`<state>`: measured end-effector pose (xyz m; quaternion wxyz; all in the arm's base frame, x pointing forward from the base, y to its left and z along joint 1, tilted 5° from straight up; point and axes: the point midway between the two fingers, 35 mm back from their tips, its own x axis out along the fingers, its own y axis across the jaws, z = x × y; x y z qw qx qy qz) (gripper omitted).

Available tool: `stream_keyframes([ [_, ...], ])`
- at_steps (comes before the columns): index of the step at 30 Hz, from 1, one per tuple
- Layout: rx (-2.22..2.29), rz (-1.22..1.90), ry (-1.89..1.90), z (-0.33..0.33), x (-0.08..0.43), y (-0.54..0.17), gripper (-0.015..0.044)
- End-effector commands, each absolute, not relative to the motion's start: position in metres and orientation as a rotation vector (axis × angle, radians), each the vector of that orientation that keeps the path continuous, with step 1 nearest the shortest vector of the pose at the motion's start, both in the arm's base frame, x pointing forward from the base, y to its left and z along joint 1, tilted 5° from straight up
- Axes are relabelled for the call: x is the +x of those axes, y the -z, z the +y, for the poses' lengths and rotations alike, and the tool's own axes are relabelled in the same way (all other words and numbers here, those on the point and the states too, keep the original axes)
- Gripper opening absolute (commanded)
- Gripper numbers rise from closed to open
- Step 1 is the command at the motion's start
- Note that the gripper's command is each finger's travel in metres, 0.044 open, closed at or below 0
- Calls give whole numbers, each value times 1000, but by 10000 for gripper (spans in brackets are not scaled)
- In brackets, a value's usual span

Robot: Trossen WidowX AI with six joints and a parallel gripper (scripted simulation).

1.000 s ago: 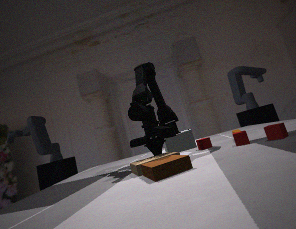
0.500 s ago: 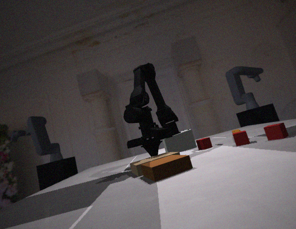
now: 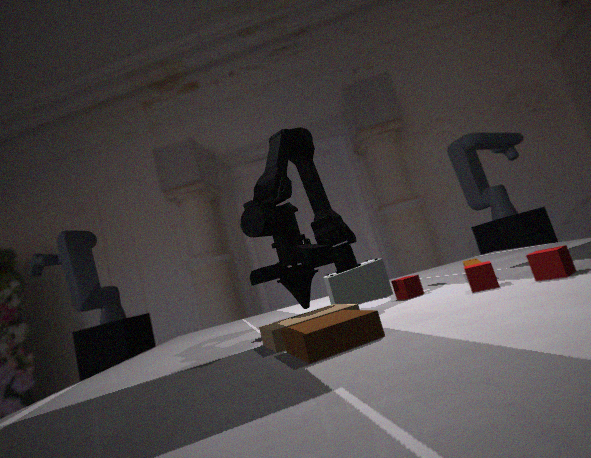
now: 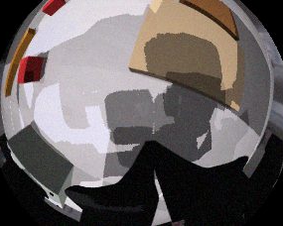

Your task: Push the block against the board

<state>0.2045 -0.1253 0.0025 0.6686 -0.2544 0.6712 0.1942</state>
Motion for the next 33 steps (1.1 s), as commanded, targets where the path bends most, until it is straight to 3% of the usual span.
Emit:
stream_keyframes([
  [1,-583,1496,-422,-125,209,-30,0],
  [33,162,1483,304,-173,288,-48,0],
])
